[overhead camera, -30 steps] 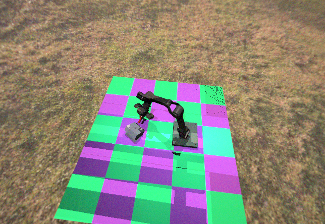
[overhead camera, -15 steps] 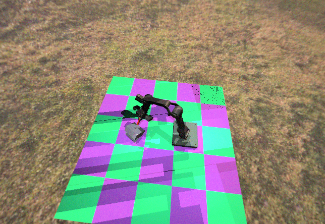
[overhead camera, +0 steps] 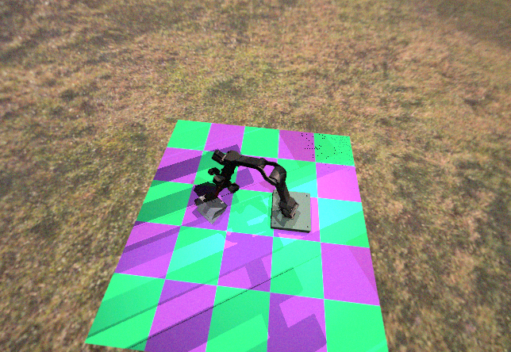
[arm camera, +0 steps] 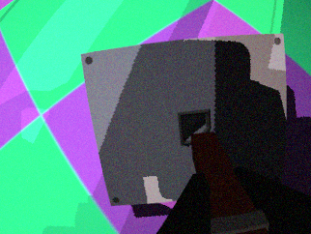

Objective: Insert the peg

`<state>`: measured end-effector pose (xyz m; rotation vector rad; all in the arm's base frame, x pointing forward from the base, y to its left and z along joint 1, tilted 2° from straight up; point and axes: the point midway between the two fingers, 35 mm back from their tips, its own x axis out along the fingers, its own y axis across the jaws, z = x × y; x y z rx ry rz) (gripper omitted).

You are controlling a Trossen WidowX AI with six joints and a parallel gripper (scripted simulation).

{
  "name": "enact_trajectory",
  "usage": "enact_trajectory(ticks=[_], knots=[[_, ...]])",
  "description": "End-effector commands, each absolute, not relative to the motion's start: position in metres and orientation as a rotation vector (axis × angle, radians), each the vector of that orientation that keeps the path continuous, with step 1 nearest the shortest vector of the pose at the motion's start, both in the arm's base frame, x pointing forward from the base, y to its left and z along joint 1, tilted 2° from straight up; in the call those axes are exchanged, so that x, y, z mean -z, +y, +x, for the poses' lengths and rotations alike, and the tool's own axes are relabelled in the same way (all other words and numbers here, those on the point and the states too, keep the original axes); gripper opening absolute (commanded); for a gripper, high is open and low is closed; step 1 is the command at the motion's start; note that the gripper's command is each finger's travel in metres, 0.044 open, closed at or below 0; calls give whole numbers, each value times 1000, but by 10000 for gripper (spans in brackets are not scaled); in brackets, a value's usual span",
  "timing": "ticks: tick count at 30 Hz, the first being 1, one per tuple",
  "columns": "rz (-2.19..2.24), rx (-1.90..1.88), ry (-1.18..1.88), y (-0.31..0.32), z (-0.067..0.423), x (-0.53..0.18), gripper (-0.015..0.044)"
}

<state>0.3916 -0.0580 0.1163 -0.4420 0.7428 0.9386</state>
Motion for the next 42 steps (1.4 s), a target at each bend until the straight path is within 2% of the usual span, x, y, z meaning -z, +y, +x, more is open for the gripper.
enact_trajectory(ticks=[1, 42], knots=[[-432, -940, 742, -56, 393, -113, 0], [-439, -940, 735, -44, 401, -98, 0]])
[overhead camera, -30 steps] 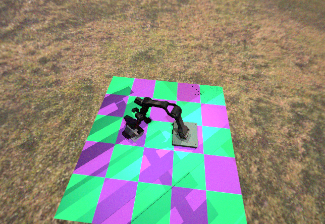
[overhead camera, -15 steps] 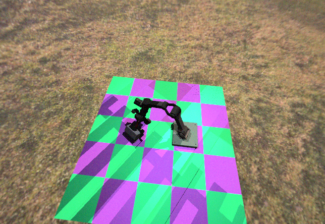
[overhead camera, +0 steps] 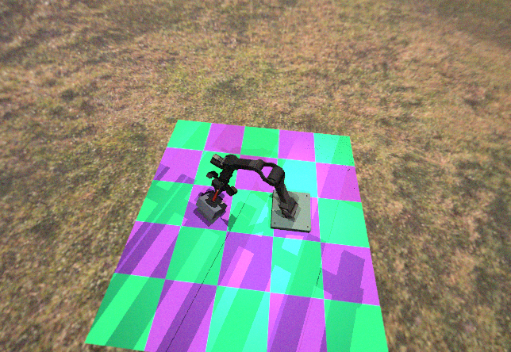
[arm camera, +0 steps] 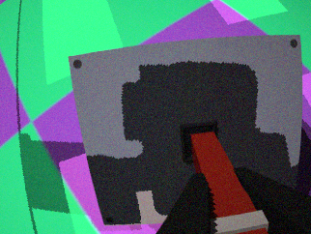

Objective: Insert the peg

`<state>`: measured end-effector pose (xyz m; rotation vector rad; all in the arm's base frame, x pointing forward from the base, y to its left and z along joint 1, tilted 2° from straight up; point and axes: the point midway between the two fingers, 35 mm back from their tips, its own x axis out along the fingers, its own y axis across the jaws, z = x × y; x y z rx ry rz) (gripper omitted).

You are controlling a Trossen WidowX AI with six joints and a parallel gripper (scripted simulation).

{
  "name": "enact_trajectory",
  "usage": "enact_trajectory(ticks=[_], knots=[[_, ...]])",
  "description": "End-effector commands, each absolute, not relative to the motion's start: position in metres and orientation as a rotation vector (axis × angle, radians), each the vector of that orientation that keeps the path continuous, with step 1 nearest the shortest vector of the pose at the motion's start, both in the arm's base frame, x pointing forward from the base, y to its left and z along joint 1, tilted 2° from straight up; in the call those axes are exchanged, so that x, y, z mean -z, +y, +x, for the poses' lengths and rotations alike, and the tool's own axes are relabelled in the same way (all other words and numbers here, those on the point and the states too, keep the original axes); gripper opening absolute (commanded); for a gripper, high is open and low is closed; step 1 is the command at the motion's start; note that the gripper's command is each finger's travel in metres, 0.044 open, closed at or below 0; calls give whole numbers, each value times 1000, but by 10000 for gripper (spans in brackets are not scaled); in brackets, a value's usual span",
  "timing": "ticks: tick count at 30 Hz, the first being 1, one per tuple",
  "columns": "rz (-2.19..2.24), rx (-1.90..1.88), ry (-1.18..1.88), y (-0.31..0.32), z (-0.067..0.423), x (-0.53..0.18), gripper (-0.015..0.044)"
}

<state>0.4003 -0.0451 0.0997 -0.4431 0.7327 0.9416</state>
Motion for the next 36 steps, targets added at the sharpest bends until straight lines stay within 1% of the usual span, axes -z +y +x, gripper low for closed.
enact_trajectory(ticks=[1, 36], knots=[[-439, -940, 735, -44, 401, -97, 0], [-439, -940, 735, -35, 406, -88, 0]])
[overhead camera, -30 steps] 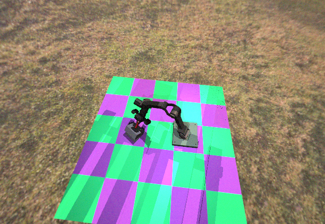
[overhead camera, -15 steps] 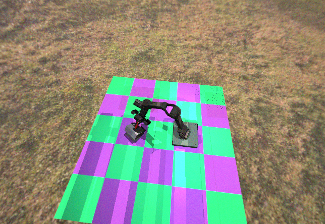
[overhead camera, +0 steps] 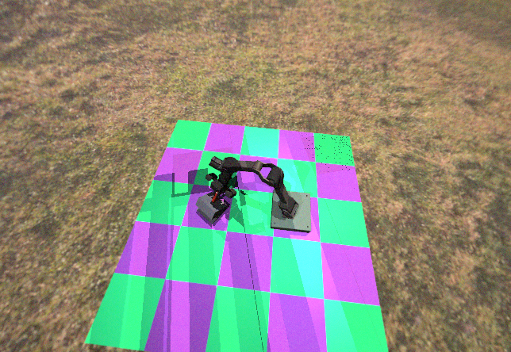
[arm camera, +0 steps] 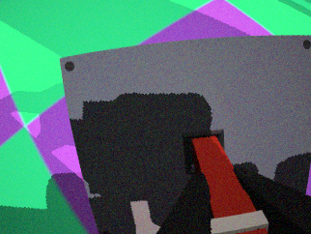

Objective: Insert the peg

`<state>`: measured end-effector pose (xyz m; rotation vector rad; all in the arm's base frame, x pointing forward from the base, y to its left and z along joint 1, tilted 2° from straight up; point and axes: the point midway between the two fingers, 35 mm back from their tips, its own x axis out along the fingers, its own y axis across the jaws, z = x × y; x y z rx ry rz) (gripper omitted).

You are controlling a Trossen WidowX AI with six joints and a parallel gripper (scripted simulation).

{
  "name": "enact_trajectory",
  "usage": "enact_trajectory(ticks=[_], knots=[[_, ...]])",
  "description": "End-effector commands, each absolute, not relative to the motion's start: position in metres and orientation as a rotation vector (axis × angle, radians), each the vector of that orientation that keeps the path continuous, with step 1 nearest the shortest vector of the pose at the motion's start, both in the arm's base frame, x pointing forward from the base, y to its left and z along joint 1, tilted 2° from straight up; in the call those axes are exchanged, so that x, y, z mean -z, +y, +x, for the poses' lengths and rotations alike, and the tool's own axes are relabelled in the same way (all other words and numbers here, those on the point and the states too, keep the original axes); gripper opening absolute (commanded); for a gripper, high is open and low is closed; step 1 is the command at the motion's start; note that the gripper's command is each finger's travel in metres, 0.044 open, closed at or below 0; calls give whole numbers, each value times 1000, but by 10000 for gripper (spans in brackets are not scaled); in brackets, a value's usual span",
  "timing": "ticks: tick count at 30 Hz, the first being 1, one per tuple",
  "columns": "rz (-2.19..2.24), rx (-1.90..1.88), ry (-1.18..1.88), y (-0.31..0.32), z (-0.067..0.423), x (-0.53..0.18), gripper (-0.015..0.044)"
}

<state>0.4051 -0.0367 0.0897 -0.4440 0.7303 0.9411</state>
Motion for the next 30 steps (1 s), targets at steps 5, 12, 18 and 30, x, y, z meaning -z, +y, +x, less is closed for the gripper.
enact_trajectory(ticks=[5, 12, 18, 30], knots=[[-439, -940, 735, -34, 407, -86, 0], [-439, -940, 734, -32, 408, -84, 0], [-438, -940, 734, -30, 409, -82, 0], [-438, -940, 734, -26, 411, -78, 0]])
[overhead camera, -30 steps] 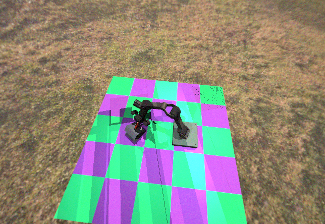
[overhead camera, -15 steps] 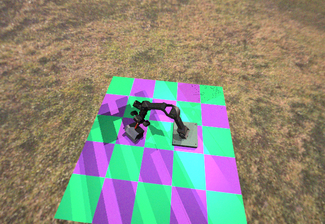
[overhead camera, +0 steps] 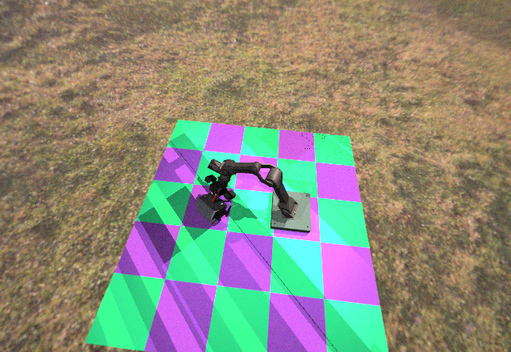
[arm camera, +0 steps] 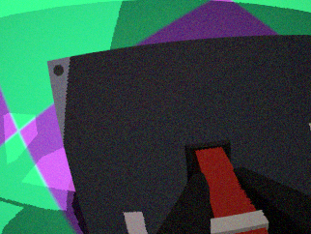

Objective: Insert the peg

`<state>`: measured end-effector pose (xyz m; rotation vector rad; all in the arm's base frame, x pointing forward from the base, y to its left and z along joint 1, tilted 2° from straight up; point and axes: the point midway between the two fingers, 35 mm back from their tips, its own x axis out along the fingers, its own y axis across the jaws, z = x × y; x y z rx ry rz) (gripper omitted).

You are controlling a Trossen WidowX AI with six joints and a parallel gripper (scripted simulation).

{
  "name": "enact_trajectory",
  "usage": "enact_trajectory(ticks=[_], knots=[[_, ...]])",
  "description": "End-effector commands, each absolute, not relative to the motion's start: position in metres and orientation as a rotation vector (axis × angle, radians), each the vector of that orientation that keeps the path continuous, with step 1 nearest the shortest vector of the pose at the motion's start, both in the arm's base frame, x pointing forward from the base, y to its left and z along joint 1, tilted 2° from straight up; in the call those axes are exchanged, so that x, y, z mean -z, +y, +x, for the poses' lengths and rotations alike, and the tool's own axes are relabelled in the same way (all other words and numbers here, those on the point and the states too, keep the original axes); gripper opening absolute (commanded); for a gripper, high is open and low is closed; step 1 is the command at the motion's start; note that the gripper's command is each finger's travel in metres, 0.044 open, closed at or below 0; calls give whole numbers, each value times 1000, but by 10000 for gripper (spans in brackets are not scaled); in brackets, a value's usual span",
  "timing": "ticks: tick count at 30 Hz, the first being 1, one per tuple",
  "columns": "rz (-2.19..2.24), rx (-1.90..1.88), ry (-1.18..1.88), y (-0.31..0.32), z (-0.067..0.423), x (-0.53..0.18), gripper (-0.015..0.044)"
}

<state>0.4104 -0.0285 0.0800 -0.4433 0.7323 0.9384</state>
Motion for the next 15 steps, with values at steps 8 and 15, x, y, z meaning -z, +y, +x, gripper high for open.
enact_trajectory(ticks=[8, 15], knots=[[-438, -940, 734, -25, 412, -75, 0], [-444, -941, 731, -26, 412, -76, 0]])
